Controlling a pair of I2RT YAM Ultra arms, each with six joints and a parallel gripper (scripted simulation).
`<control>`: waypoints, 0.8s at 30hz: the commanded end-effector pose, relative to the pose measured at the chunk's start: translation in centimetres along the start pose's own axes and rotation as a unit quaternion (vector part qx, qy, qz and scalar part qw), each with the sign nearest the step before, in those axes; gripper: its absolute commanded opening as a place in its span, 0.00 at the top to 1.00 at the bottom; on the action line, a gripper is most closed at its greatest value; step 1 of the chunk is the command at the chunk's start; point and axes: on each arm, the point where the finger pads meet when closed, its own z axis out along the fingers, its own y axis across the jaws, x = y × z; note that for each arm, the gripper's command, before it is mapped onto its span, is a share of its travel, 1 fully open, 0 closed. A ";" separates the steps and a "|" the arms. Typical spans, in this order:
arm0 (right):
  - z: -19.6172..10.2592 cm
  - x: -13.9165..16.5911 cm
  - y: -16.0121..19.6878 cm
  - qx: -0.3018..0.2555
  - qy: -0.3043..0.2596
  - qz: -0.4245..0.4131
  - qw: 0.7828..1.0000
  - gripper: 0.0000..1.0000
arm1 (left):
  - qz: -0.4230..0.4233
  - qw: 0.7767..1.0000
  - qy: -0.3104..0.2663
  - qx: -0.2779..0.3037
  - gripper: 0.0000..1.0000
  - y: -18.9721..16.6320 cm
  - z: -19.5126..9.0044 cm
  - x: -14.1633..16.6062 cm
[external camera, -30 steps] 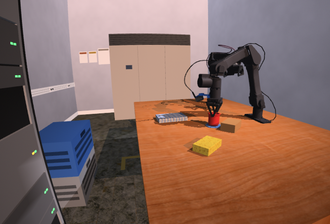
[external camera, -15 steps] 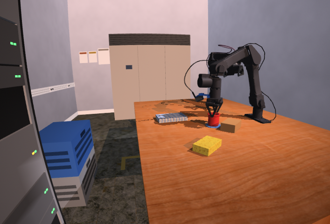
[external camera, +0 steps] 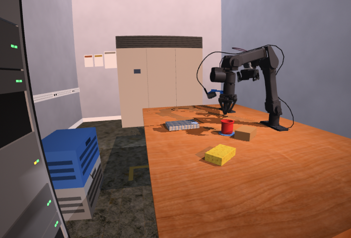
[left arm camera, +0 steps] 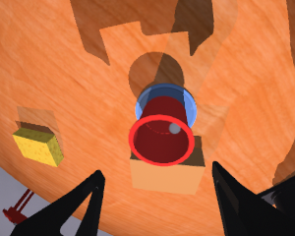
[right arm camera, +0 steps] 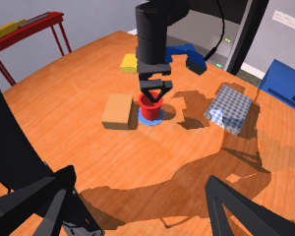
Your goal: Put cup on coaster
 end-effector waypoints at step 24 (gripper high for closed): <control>4.5 -12.5 -21.5 0.073 -0.112 0.078 0.988 0.00 | -0.399 0.892 -0.211 -0.019 0.00 -2.1 -1.5 1.7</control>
